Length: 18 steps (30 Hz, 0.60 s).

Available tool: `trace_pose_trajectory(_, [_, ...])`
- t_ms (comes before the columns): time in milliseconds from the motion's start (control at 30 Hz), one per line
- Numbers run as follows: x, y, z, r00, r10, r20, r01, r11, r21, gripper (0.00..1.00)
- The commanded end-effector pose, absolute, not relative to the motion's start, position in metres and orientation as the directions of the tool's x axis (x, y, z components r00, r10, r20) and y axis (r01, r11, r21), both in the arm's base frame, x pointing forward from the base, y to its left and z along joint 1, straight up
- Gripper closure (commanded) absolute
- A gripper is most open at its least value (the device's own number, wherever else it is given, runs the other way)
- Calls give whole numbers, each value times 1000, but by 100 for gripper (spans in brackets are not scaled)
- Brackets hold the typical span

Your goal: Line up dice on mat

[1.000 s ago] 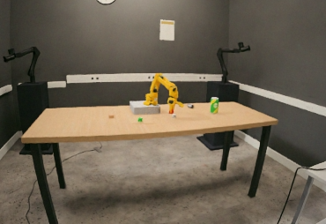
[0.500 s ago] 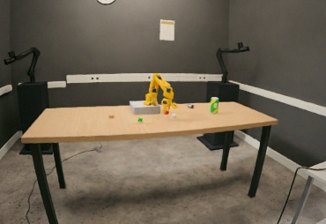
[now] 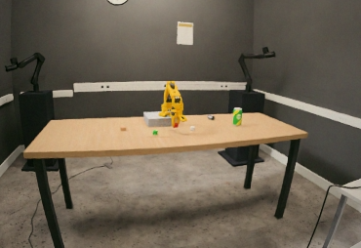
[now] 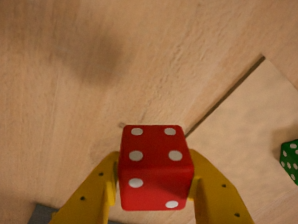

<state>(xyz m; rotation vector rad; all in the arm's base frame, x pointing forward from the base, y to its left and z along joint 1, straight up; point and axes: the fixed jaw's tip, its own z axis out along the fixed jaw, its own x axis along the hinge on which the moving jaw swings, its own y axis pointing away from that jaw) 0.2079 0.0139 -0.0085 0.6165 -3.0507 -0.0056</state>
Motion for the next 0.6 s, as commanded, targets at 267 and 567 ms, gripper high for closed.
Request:
trace_pose_trajectory(267, [209, 3, -7, -942, -336, 18, -336, 942, 7, 100])
trace_pose_trajectory(567, [204, -39, -6, -990, -139, 16, -139, 990, 6, 100])
